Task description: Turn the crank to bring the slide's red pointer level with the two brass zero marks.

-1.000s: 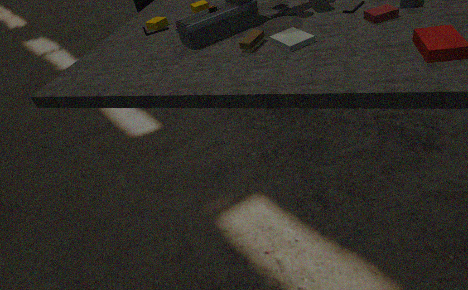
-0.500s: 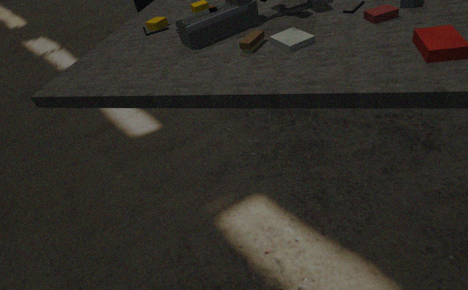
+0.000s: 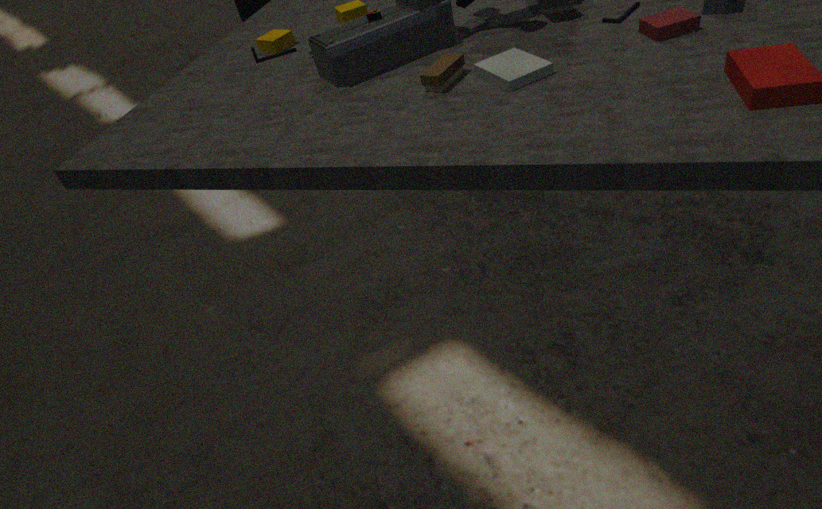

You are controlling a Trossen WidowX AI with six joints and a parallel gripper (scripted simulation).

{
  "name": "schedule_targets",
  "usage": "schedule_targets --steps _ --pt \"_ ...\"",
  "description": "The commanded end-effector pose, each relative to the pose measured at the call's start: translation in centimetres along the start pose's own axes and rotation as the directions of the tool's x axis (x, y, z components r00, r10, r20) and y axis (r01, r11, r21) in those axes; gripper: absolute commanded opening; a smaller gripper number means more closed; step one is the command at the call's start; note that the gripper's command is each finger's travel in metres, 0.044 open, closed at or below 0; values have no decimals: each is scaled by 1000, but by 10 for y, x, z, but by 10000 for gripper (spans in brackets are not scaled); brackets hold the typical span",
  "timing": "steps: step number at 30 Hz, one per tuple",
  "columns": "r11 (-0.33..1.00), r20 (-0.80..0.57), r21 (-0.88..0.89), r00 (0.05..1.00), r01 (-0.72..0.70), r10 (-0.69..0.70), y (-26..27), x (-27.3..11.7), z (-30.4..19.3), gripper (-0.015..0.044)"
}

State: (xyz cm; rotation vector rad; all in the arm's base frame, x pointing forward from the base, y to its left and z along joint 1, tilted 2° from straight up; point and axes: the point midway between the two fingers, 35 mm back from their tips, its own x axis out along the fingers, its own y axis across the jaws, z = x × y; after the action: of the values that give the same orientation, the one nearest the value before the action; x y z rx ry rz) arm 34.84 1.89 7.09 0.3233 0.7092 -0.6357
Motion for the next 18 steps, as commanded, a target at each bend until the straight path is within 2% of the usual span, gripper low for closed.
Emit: schedule_targets --steps 1,18 --pt "1000 -16 -9 1000 7 -7 -4 6 -6 0" --pt "1000 -16 -9 1000 7 -7 -8 9 -9 0"
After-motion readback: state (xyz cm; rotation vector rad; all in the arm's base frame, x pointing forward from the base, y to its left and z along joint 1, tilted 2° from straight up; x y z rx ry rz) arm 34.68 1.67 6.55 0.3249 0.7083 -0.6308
